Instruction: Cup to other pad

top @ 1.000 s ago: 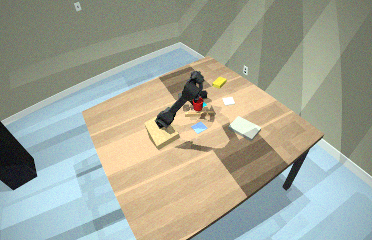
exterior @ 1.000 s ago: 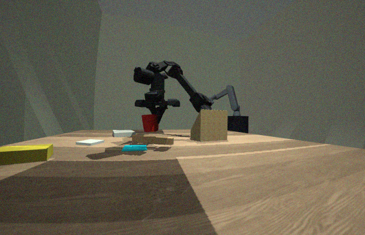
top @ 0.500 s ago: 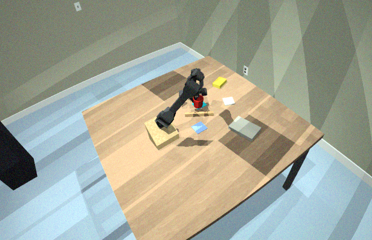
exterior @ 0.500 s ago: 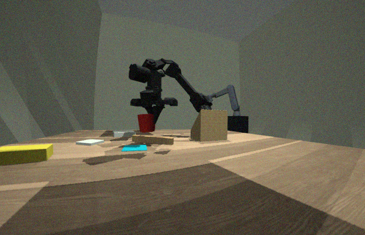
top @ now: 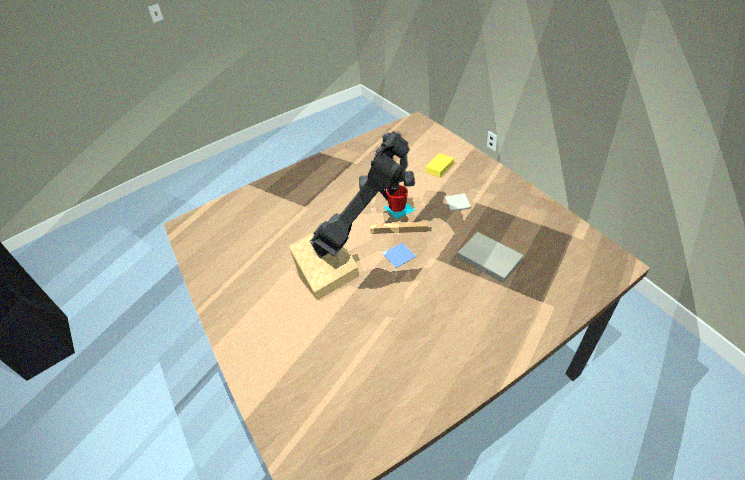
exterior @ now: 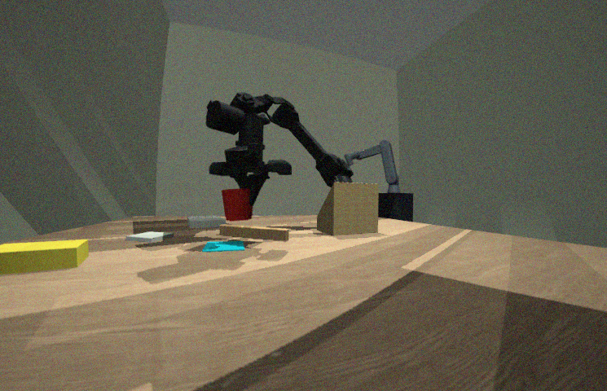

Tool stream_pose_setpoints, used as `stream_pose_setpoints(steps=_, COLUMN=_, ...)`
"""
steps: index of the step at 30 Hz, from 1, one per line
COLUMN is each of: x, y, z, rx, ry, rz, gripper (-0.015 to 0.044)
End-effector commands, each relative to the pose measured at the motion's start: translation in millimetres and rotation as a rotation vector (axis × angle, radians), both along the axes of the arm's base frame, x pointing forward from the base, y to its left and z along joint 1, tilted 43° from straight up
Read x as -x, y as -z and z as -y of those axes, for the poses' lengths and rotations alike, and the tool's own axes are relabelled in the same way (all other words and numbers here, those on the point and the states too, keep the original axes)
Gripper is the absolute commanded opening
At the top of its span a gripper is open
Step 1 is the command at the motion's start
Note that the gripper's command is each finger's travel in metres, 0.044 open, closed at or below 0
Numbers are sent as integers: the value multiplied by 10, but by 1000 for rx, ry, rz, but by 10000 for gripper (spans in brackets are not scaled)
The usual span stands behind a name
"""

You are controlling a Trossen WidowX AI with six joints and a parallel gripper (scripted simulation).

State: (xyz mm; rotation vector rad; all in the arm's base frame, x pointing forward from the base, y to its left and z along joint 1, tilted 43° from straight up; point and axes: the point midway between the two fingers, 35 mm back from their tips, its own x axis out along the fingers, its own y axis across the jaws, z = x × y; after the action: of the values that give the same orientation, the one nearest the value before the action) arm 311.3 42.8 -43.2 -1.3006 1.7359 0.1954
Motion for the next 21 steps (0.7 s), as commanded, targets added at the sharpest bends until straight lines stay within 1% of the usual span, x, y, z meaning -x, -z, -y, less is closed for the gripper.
stream_pose_setpoints(steps=1, x=-65, y=32, z=-67, rx=-5, ry=0, rz=6, gripper=0)
stream_pose_setpoints(steps=21, x=-263, y=169, z=-256, rx=-6, ry=0, rz=8, gripper=0)
